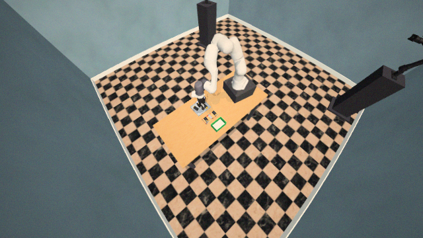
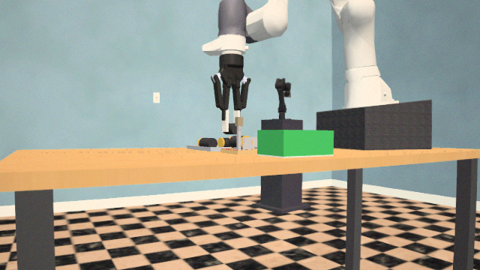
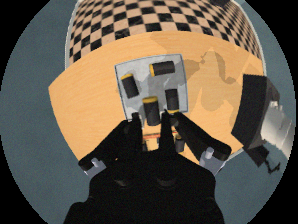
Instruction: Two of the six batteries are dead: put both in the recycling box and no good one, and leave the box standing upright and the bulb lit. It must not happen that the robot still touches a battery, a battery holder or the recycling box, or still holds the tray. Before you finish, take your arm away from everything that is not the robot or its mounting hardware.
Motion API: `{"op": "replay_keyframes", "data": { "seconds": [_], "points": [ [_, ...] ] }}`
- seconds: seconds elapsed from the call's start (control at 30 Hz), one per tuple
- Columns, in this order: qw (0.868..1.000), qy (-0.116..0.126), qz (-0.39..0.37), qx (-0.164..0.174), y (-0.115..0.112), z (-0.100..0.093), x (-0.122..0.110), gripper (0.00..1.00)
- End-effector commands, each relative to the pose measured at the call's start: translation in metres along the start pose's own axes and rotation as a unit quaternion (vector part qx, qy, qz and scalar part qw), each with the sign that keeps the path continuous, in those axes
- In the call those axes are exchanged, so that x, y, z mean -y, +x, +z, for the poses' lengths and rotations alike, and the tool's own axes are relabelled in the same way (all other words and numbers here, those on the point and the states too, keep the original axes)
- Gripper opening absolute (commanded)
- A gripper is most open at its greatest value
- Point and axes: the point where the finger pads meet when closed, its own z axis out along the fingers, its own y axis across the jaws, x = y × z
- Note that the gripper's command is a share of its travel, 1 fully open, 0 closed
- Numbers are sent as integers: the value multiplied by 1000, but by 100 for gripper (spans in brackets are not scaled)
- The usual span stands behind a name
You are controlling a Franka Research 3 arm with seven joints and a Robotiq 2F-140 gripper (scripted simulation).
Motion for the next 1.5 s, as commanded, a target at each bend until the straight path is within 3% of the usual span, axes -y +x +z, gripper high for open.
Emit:
{"op": "replay_keyframes", "data": {
  "seconds": [0.0,0.93,1.3,1.47],
  "points": [
    [1000,1,4,0,1,0,1,16],
    [1000,1,4,0,1,0,1,16],
    [1000,1,4,0,1,40,1,16],
    [1000,1,4,0,1,44,1,16]
  ]
}}
